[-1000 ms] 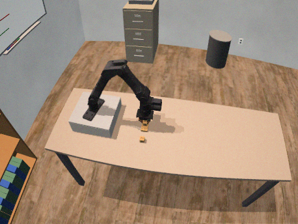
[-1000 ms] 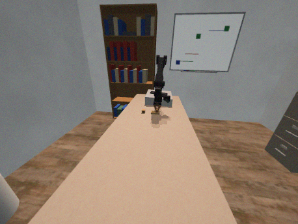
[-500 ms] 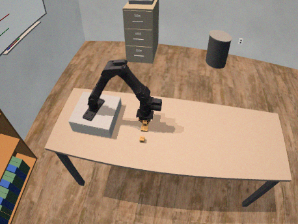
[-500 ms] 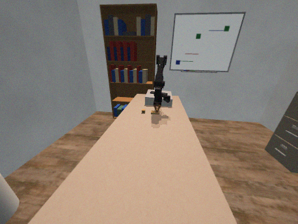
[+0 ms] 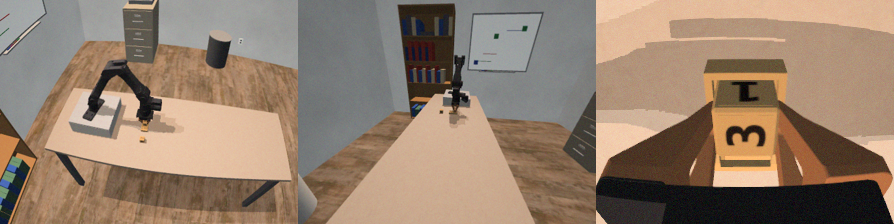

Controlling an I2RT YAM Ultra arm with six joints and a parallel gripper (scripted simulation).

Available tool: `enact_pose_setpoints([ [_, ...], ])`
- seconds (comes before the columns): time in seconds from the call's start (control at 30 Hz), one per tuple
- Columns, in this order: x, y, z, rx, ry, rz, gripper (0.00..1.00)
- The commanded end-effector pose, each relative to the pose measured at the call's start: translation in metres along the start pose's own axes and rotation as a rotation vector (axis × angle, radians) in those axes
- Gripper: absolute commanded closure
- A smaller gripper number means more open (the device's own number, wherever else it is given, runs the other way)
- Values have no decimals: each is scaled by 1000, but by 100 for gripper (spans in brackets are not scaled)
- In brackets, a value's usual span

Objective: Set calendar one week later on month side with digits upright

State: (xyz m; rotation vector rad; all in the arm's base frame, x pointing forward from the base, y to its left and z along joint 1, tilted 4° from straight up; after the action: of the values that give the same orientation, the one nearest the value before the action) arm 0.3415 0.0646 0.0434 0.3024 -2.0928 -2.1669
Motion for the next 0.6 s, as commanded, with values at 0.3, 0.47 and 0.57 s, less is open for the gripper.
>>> enact_pose_setpoints([
  [0.3,-1,3,1,-5,0,-10,74],
  [0.47,-1,3,1,-5,0,-10,71],
  [0.57,-1,3,1,-5,0,-10,71],
])
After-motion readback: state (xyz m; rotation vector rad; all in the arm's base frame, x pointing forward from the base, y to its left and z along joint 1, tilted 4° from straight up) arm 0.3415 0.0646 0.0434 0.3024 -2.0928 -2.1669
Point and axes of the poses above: the point where the finger pads meet when closed, its own y axis back along the fingers, its own x axis across the jaws, z = x × y, the point moved 9 cm from there along y, back along the fingers, and after that the axes turned 1 degree about y, right-handed, at the moved point
